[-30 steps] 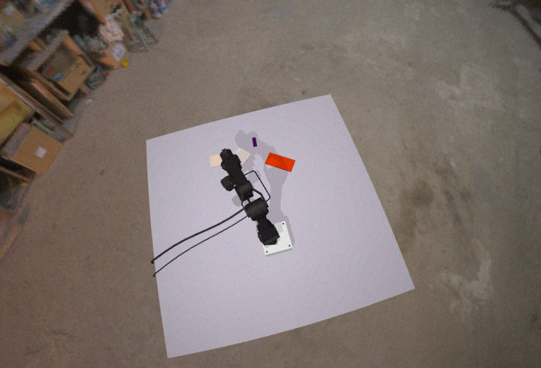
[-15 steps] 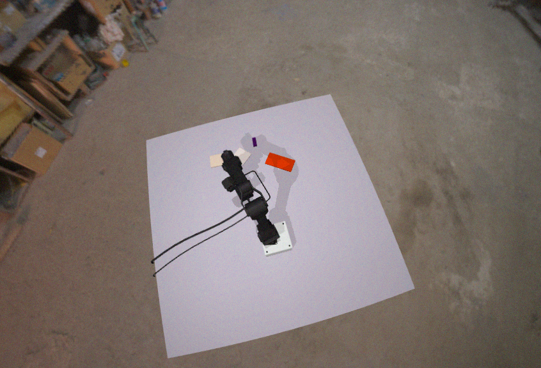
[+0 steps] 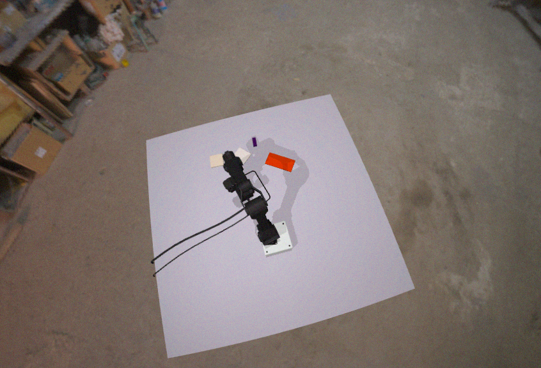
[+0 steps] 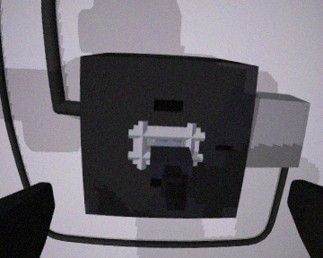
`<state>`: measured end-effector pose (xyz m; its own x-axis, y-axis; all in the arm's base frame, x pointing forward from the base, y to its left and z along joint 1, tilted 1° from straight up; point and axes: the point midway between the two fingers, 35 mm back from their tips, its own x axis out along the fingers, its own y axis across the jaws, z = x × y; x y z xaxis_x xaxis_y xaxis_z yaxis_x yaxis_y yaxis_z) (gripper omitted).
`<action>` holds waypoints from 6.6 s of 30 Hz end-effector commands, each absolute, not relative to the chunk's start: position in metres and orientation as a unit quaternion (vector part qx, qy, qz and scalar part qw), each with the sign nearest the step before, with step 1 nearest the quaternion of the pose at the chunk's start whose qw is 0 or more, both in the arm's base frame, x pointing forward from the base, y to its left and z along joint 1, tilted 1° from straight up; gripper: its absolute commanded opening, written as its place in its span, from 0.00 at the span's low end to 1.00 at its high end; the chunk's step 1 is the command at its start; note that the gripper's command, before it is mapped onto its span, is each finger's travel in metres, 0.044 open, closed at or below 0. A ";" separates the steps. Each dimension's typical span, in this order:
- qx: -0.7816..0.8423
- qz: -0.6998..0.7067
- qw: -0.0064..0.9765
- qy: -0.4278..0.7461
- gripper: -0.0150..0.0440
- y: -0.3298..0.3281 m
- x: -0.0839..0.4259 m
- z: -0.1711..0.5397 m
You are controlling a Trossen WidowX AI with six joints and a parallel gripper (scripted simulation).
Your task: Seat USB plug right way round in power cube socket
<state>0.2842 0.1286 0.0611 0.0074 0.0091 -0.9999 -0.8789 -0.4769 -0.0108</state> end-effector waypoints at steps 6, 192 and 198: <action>-0.608 0.607 0.366 0.357 0.69 0.129 0.284 0.061; 0.261 -0.255 0.659 0.658 0.25 0.128 0.284 0.089; 0.312 -0.306 0.636 0.636 0.25 0.128 0.284 0.088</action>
